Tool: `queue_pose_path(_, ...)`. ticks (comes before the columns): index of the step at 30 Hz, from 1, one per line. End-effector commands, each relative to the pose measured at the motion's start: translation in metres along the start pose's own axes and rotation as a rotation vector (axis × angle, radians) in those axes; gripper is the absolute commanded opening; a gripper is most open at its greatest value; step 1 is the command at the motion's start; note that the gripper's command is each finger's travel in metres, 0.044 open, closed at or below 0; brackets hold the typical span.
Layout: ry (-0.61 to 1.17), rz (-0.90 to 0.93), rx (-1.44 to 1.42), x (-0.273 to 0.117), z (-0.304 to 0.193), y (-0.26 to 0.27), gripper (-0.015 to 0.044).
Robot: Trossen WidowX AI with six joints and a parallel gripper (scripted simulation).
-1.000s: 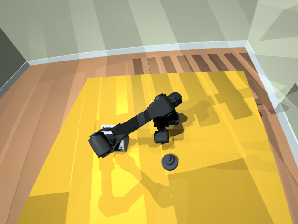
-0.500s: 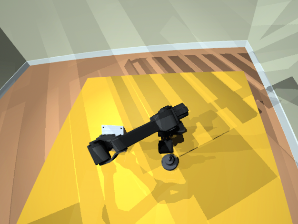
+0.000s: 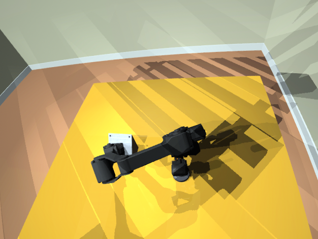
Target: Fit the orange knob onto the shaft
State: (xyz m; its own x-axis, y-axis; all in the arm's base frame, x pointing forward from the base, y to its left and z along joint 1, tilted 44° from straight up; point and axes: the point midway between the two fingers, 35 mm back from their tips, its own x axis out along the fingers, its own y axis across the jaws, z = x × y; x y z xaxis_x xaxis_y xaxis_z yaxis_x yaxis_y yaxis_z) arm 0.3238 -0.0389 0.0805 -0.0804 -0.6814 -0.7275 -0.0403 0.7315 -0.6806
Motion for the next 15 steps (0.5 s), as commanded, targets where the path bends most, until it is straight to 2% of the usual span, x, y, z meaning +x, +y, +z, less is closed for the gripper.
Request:
queue_pose_path(1, -0.008, -0.007, 0.004, 0.001, 0.000, -0.012, 0.0000)
queue_pose_path(15, -0.007, -0.012, 0.006, 0.026, 0.000, -0.020, 0.0000)
